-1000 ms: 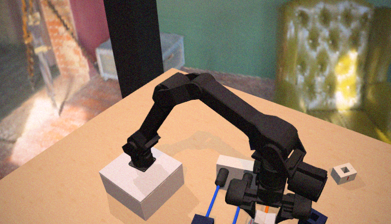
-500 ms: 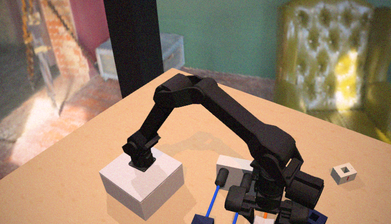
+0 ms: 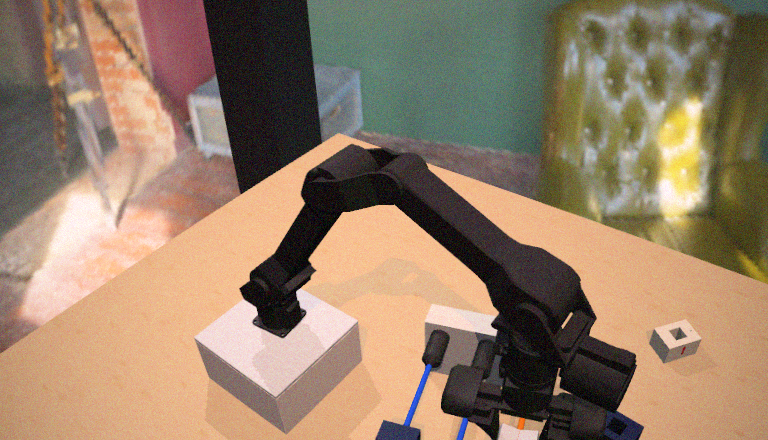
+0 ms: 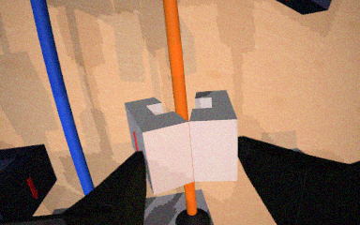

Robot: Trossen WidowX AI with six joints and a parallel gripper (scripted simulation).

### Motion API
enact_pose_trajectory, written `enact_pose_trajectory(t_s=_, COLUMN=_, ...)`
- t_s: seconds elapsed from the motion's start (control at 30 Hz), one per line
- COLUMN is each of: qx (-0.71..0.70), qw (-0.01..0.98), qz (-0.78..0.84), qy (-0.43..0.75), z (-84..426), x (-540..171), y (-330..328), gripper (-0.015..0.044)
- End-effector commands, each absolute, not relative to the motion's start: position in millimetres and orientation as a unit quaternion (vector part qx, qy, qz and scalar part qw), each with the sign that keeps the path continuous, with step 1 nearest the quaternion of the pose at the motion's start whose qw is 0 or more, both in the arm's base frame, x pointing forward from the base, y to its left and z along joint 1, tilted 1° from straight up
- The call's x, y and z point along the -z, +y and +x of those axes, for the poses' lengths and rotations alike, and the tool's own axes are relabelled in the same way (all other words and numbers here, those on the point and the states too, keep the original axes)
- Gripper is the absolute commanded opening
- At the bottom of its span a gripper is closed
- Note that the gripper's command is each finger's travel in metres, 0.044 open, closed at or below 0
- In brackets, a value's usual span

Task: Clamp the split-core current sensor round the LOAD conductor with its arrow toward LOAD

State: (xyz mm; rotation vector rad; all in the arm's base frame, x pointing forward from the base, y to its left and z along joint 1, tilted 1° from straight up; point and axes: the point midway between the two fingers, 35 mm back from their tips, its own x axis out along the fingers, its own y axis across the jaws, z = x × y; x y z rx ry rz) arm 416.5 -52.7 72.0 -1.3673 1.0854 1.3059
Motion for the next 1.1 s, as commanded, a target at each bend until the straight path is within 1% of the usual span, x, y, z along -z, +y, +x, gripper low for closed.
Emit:
enact_pose_trajectory(t_s=0.0, qx=-0.531, qw=0.463, qz=-0.556, qy=0.441, z=416.5, x=-73.0, y=-52.7, gripper=0.0)
enact_pose_trajectory(t_s=0.97, qx=-0.531, qw=0.463, qz=-0.556, qy=0.441, z=416.5, x=-73.0, y=-52.7, gripper=0.0)
enact_pose_trajectory(t_s=1.07, qx=-0.531, qw=0.463, qz=-0.556, qy=0.441, z=416.5, x=-73.0, y=-52.7, gripper=0.0079)
